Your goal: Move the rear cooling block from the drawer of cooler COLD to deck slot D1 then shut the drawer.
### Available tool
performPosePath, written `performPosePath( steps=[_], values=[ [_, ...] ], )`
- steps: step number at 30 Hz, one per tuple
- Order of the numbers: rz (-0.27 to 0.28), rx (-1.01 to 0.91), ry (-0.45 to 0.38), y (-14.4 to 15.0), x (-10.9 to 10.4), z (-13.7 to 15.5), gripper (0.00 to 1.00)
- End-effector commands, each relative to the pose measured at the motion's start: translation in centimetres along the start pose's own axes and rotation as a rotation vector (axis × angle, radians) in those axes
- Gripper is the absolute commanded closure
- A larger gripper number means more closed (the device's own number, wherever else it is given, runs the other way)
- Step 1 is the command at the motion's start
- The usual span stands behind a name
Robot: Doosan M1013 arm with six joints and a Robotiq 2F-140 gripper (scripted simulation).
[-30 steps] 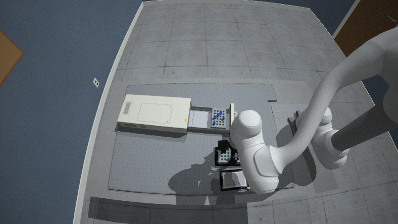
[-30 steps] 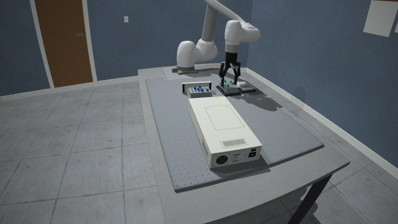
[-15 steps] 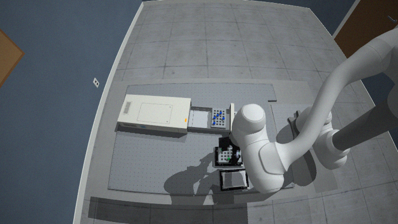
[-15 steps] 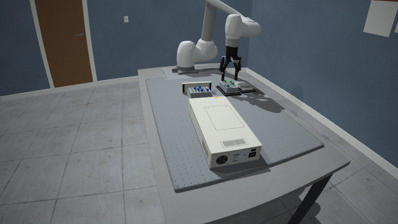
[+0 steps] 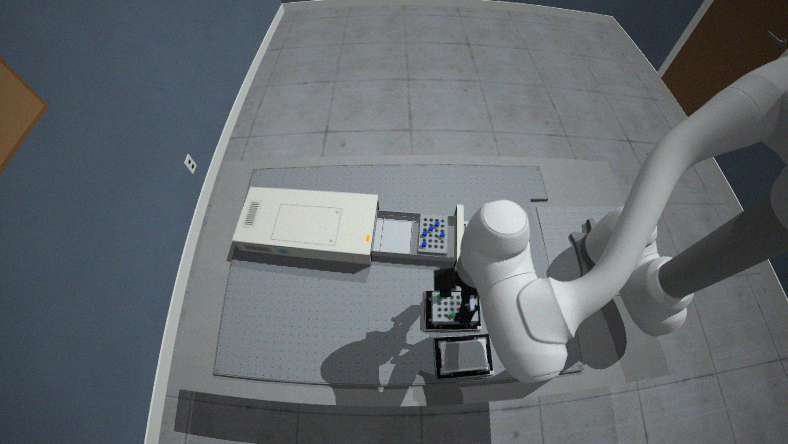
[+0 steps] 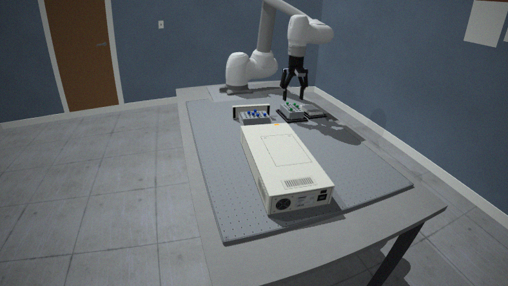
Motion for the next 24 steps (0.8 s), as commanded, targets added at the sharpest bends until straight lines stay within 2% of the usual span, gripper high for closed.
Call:
performPosePath(
  steps=[1,24],
  values=[
    [-0.001,0.0,0.001,0.0,-0.4,0.0,0.34],
    [-0.001,0.0,0.001,0.0,-3.1,0.0,0.34]
  ],
)
Point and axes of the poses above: the point where the finger pads meet when closed, its own x axis out along the fingers, its own y axis across the jaws, z = x × y, the point moved 4 cm from there along -x, back along the fingers, and after that the axes turned 8 degrees about -x, right-handed, at the moved point
